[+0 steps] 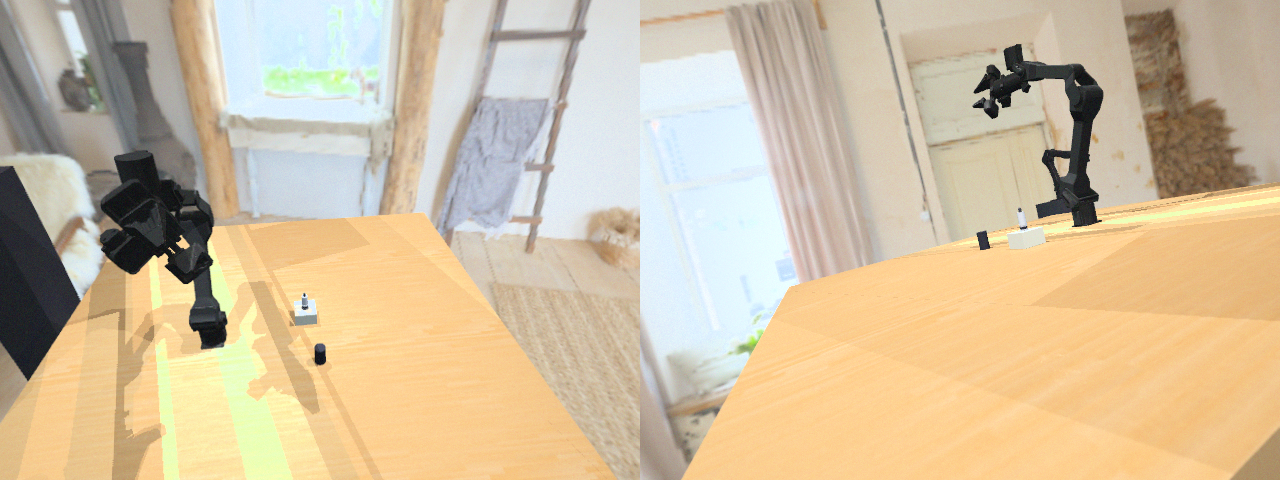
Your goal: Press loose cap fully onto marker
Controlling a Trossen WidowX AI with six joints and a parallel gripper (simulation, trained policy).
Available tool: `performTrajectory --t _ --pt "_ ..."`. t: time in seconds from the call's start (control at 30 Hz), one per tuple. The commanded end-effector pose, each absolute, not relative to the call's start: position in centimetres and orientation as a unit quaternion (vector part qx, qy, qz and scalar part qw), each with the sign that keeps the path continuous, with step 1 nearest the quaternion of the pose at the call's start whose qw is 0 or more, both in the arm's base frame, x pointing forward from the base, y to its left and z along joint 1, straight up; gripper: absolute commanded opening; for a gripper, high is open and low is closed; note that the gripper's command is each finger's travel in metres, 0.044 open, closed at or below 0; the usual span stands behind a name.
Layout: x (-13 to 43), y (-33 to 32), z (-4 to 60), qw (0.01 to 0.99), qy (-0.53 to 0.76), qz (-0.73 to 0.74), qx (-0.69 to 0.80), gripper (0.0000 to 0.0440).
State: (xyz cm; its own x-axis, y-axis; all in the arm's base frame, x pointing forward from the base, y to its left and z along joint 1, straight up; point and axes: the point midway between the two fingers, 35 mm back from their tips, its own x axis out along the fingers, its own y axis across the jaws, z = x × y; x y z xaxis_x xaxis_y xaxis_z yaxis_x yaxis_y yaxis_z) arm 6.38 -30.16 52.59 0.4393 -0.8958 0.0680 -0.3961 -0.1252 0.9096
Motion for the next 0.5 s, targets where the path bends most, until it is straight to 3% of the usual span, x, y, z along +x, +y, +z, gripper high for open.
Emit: performTrajectory --t 0.0,0.47 --pt "7.4 -30.9 51.5 0.469 -0.44 -0.274 0.715 0.0289" --pt "11.2 -31.8 47.6 0.446 -0.368 -0.302 0.758 0.0305"
